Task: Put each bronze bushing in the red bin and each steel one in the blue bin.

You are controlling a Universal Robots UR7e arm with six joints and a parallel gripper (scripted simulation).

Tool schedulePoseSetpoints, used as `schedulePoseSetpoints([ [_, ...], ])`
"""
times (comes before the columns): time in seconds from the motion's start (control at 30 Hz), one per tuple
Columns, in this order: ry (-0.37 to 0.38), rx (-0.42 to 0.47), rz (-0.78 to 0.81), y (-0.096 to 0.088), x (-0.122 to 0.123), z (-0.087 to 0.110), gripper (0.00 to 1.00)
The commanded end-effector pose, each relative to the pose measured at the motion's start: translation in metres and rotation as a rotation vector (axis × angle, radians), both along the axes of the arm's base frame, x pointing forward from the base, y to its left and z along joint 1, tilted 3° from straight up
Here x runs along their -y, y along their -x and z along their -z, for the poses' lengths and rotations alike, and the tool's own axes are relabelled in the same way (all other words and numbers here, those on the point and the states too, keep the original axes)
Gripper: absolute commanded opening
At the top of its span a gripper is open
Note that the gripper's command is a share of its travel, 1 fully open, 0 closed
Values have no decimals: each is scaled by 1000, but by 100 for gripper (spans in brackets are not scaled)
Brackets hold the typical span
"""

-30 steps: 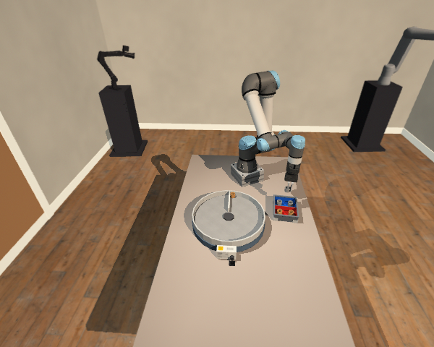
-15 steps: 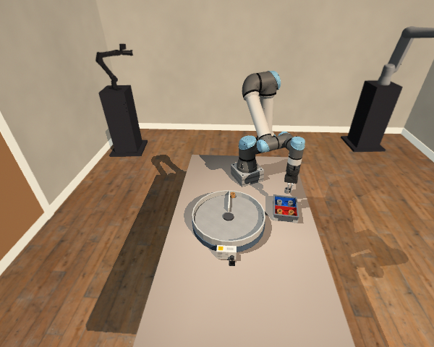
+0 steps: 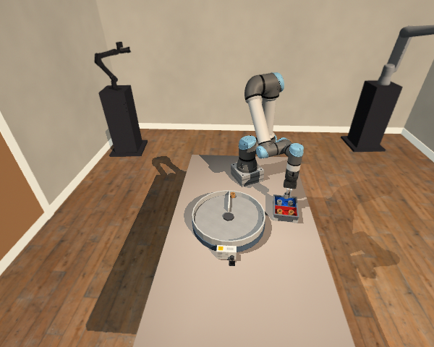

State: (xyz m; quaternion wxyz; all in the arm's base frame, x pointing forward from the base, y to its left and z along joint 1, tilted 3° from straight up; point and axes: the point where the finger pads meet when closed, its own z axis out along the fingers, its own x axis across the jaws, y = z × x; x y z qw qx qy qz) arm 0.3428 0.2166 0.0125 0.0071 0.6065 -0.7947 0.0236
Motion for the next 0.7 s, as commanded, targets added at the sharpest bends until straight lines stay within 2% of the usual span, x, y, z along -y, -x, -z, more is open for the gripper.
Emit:
schedulePoseSetpoints([
  [0.0,-1,3,0,-2,0,21,0],
  [0.07,-1,3,0,-2,1,32,0],
  [0.67,-1,3,0,-2,1,38,0],
])
